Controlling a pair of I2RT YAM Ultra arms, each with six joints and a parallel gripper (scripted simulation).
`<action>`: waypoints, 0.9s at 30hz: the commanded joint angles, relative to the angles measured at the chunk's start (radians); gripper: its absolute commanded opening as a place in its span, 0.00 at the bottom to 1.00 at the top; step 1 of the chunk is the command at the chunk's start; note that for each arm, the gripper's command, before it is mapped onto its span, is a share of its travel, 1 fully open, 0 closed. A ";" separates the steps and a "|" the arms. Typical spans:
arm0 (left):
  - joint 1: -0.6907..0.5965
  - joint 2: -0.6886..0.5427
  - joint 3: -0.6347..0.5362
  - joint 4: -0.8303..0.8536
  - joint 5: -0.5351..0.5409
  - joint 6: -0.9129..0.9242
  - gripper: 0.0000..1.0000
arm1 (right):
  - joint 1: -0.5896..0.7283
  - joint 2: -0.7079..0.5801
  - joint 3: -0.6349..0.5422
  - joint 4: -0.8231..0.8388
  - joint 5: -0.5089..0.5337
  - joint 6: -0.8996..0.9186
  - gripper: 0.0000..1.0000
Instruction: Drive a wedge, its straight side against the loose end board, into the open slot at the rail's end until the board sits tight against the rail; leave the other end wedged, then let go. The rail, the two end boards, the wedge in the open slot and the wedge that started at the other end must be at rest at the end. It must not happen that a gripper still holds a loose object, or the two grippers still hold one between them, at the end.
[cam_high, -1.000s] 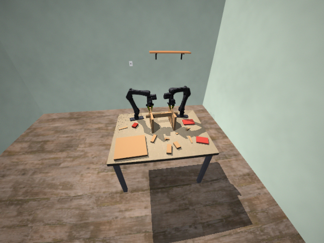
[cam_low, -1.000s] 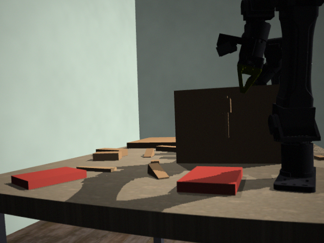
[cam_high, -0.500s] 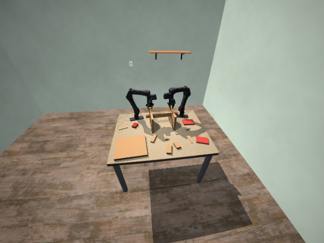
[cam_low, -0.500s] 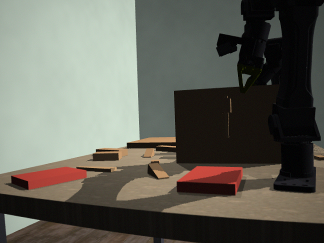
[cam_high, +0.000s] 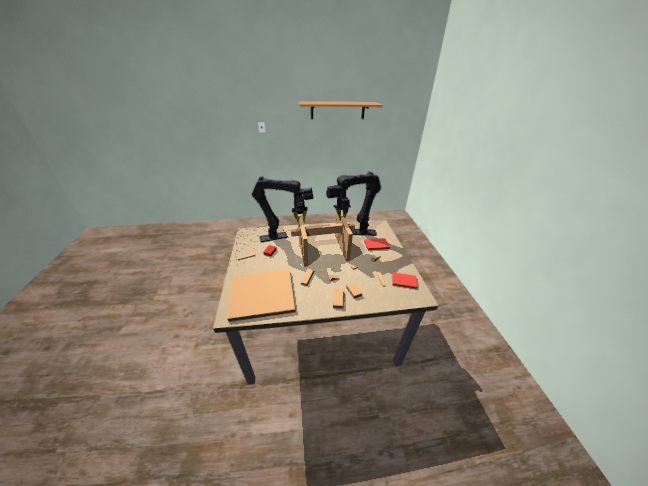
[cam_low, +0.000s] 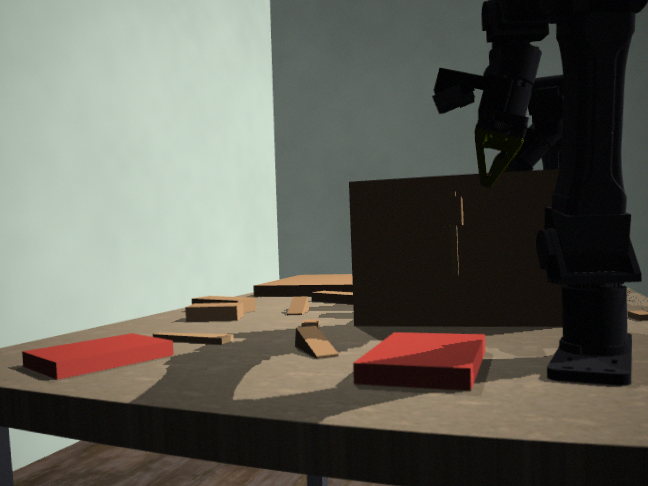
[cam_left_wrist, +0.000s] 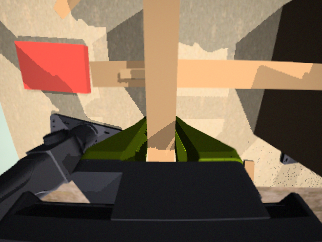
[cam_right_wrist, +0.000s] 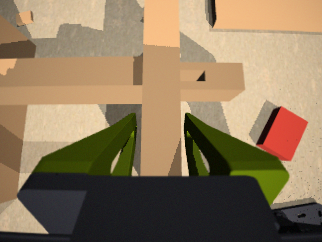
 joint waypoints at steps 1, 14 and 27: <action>-0.002 -0.028 -0.007 0.001 -0.011 0.006 0.00 | -0.005 -0.012 0.013 -0.004 0.021 -0.006 0.39; -0.002 -0.028 -0.007 0.001 -0.011 0.006 0.00 | -0.005 -0.012 0.013 -0.012 0.021 -0.006 0.39; -0.002 -0.028 -0.007 0.001 -0.011 0.006 0.00 | -0.005 0.016 0.104 -0.076 0.021 -0.003 0.39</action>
